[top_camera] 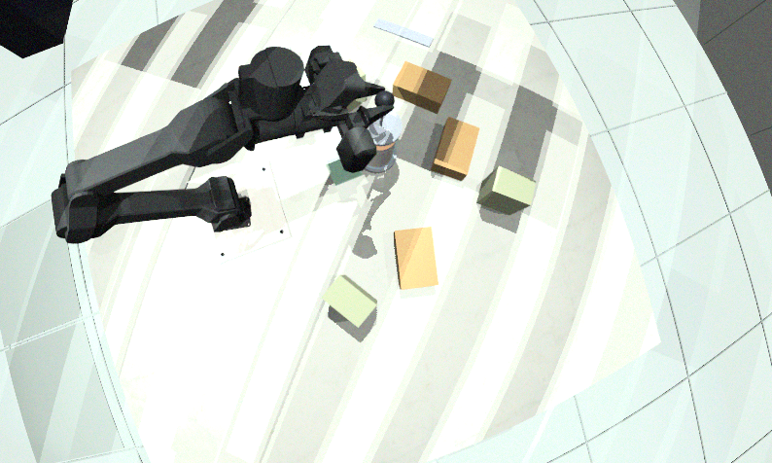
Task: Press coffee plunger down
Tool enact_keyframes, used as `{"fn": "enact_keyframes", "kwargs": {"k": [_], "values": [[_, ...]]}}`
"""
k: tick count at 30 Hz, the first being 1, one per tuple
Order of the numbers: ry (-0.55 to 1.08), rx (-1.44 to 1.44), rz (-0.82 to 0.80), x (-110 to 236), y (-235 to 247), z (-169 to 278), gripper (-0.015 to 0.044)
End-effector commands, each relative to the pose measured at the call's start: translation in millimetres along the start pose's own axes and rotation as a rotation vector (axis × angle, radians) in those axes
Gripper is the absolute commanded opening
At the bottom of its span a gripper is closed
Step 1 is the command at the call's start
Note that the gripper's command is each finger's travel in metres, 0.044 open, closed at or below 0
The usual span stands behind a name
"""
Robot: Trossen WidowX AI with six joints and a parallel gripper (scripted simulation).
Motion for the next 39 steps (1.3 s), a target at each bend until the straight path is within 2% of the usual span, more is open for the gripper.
{"fn": "enact_keyframes", "kwargs": {"k": [1, 14, 39], "values": [[0.086, 0.0, -0.003, -13, 2, 31, 0.0125], [0.086, -0.001, -0.003, -25, 4, 48, 0.0125], [0.085, -0.001, -0.003, -31, 5, 42, 0.0125]]}}
Point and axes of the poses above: the point midway between the two fingers, 35 mm back from their tips, its own x axis back along the fingers, its own y axis across the jaws, z = x × y, the point moved 3 cm from there along x, back along the fingers, and after that the axes turned 5 degrees about x, right-handed, at the moved point
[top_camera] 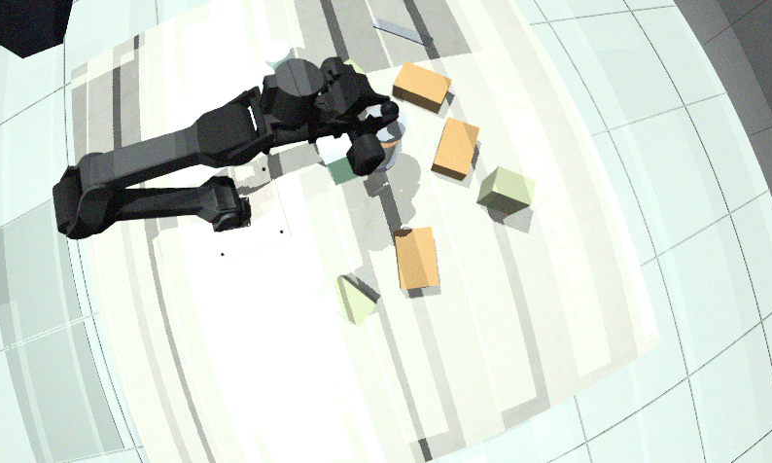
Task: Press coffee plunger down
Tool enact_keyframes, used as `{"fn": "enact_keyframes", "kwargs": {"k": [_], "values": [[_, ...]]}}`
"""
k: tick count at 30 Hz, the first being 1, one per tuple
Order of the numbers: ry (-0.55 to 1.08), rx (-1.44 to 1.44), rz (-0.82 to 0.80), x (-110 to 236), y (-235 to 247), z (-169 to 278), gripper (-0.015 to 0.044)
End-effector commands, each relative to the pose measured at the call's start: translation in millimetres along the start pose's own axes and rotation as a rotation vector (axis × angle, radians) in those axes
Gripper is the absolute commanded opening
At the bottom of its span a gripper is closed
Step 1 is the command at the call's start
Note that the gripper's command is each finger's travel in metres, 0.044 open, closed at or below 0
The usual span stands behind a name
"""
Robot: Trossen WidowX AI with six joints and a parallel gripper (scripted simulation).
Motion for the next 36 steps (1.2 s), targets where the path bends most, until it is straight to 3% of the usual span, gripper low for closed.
{"fn": "enact_keyframes", "kwargs": {"k": [1, 36], "values": [[0.054, -0.005, -0.002, -6.7, 1.2, 13.6, 0.0125], [0.053, -0.005, -0.002, -9.9, 1.3, 9.3, 0.0125]]}}
Point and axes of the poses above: the point midway between the two fingers, 35 mm back from their tips, its own x axis back along the fingers, its own y axis across the jaws, z = x × y, the point moved 3 cm from there along x, back along the fingers, and after that the axes turned 5 degrees about x, right-handed, at the moved point
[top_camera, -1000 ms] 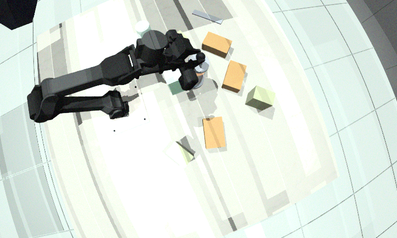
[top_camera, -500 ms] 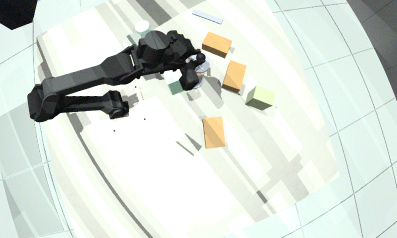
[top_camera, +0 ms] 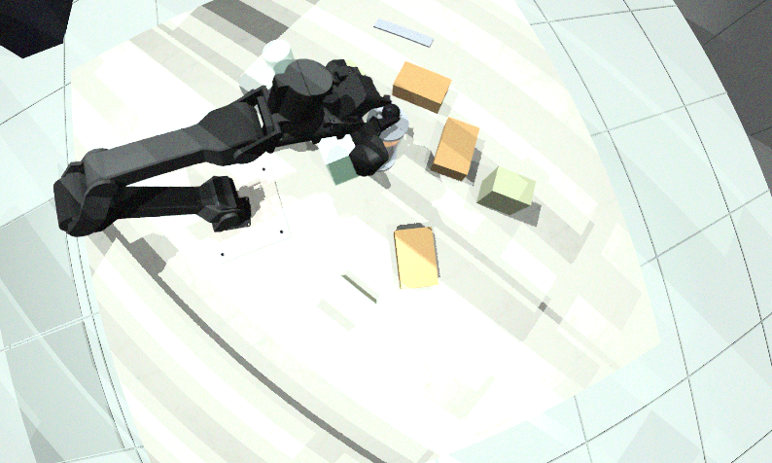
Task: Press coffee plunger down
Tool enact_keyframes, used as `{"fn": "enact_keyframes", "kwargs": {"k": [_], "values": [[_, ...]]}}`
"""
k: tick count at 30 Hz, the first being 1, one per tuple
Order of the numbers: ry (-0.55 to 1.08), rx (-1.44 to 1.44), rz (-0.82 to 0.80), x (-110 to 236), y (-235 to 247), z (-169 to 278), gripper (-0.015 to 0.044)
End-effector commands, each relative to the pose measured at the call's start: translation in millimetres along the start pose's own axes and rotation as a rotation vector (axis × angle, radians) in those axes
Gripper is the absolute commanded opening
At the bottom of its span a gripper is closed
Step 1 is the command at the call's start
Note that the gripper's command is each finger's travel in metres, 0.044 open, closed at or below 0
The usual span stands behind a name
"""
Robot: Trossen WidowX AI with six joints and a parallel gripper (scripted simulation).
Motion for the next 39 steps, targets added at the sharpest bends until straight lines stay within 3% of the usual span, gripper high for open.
{"fn": "enact_keyframes", "kwargs": {"k": [1, 18, 30, 35, 39], "values": [[0.018, -0.006, 0.0, -2, 0, 3, 0.0125], [0.003, 0.0, 0.0, -1, 0, 0, 0.0125], [0.003, 0.0, 0.0, -1, 0, 0, 0.044], [0.005, 0.0, 0.0, 3, -1, -5, 0.044], [0.011, -0.002, 0.0, 25, -4, -30, 0.044]]}}
Point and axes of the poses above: the point midway between the two fingers, 35 mm back from their tips, its own x axis back along the fingers, its own y axis across the jaws, z = x × y, the point moved 3 cm from there along x, back along the fingers, and after that the axes turned 5 degrees about x, right-handed, at the moved point
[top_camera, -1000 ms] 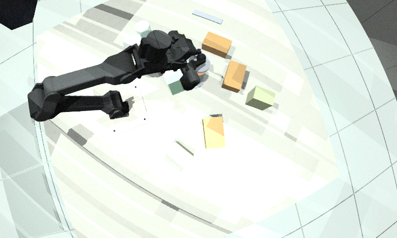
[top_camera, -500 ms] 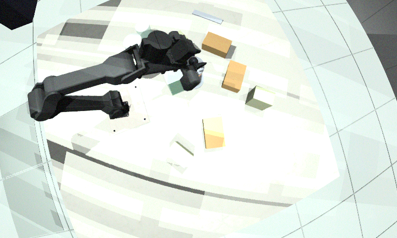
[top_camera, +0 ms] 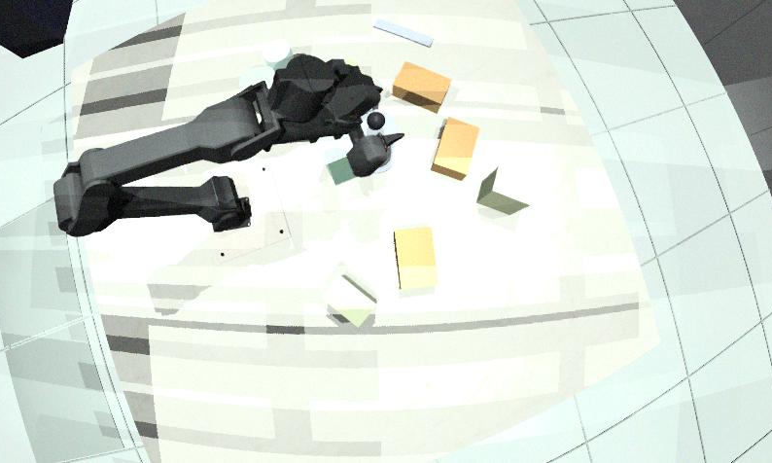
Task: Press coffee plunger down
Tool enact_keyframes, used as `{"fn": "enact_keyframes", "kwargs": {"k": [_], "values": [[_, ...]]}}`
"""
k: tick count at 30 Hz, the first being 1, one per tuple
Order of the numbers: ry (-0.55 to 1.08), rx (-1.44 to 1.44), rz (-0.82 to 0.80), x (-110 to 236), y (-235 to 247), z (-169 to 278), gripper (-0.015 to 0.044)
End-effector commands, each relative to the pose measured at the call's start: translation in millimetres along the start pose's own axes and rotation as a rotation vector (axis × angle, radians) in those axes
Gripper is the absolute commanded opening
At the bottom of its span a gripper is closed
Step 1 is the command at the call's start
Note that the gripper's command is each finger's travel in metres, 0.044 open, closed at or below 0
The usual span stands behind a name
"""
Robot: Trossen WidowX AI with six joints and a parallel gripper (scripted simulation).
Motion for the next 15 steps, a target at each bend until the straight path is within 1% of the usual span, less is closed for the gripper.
{"fn": "enact_keyframes", "kwargs": {"k": [1, 4, 15], "values": [[-0.025, -0.003, -0.003, 28, -4, -32, 0.044], [-0.018, -0.005, -0.003, 56, -6, -49, 0.044], [-0.018, -0.005, -0.003, 55, -6, -47, 0.044]]}}
Point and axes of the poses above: the point midway between the two fingers, 35 mm back from their tips, its own x axis back along the fingers, its own y axis across the jaws, z = x × y, the point moved 3 cm from there along x, back along the fingers, and after that the axes turned 5 degrees about x, right-handed, at the moved point
